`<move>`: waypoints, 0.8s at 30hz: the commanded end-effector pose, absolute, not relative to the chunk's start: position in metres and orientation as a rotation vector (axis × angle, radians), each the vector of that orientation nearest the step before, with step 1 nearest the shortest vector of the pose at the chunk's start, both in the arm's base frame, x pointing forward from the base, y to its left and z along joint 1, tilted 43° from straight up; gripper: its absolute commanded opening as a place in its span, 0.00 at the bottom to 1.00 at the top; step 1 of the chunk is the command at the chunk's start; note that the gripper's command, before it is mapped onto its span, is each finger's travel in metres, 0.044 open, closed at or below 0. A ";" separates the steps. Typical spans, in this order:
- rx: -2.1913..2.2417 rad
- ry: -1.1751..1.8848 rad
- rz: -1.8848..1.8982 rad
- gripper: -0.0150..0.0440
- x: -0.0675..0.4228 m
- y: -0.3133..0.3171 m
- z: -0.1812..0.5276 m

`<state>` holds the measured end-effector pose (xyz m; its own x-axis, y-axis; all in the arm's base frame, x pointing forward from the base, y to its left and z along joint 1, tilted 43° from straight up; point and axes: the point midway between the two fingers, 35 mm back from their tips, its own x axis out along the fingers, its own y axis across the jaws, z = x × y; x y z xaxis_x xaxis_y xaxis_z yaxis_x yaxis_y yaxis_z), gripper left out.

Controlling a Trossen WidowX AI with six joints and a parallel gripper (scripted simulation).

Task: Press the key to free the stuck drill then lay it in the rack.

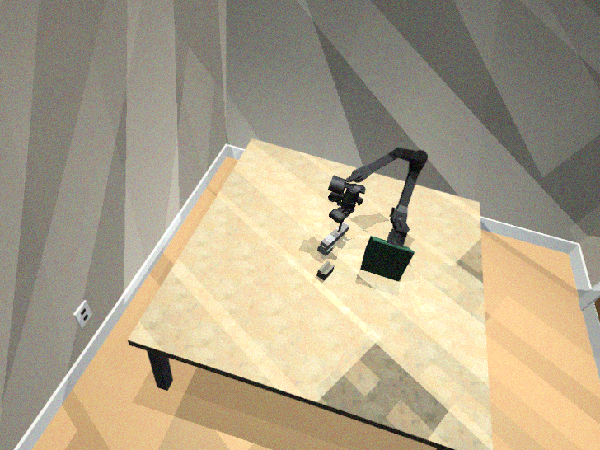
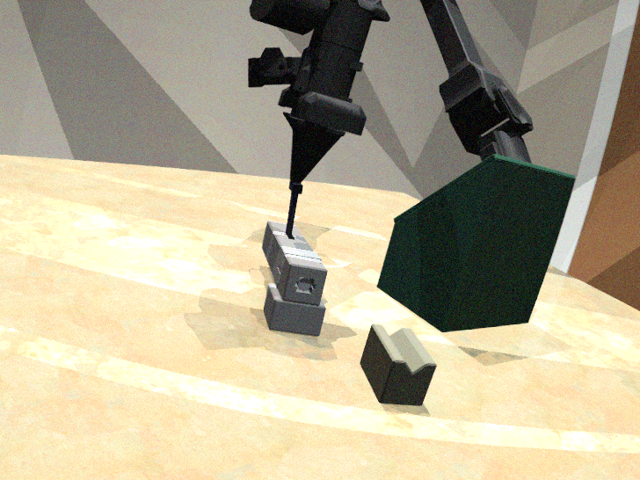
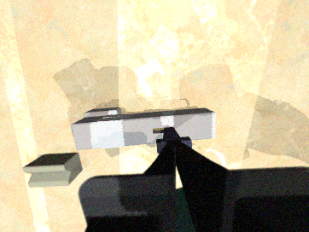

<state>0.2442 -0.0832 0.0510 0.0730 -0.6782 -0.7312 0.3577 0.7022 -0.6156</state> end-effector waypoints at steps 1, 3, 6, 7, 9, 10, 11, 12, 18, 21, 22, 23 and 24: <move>-0.296 1.315 -0.820 0.25 0.237 -0.094 0.037; -0.296 1.315 -0.820 0.25 0.237 -0.095 0.036; -0.296 1.315 -0.820 0.25 0.237 -0.095 0.035; -0.296 1.315 -0.820 0.25 0.237 -0.096 0.035; -0.296 1.315 -0.820 0.25 0.237 -0.096 0.034; -0.296 1.315 -0.820 0.25 0.237 -0.097 0.034; -0.296 1.315 -0.820 0.25 0.237 -0.097 0.033; -0.296 1.315 -0.820 0.25 0.237 -0.097 0.033; -0.296 1.315 -0.820 0.25 0.236 -0.100 0.030; -0.296 1.315 -0.820 0.25 0.236 -0.102 0.028; -0.296 1.315 -0.820 0.25 0.236 -0.102 0.028; -0.296 1.315 -0.820 0.25 0.236 -0.103 0.027; -0.296 1.315 -0.820 0.30 0.237 -0.101 0.029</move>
<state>0.2452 -0.0948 0.0380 0.0743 -0.6766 -0.7326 0.3801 0.6984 -0.6064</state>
